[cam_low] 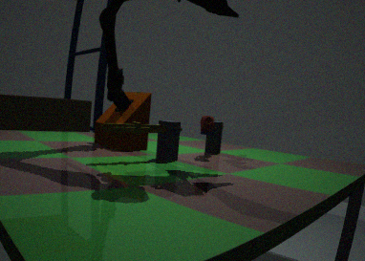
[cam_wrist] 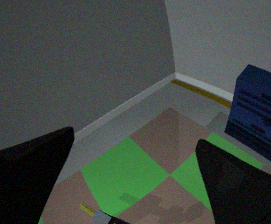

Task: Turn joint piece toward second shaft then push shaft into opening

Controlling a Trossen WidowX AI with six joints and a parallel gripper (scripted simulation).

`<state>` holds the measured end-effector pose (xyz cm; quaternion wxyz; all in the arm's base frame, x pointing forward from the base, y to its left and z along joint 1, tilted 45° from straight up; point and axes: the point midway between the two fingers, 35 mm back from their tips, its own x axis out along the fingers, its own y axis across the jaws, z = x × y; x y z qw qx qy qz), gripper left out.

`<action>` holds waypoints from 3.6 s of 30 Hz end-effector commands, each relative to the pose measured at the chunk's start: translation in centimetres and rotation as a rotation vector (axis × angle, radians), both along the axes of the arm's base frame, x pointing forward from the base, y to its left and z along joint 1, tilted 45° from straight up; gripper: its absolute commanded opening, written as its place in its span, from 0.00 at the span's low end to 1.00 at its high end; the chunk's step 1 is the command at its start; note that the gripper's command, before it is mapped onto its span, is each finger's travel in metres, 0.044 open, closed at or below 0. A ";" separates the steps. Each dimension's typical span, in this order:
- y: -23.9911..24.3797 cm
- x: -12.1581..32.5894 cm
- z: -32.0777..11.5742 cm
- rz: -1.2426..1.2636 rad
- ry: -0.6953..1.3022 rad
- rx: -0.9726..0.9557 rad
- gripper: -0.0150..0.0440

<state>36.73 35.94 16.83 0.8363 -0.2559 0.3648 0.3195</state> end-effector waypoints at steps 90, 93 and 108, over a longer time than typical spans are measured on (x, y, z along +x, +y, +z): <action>-28.5 0.2 -23.3 -1.595 -0.086 -0.425 1.00; -29.3 0.1 -24.0 -1.595 -0.087 -0.426 1.00; -26.3 -5.4 -27.1 -1.594 -0.082 -0.425 1.00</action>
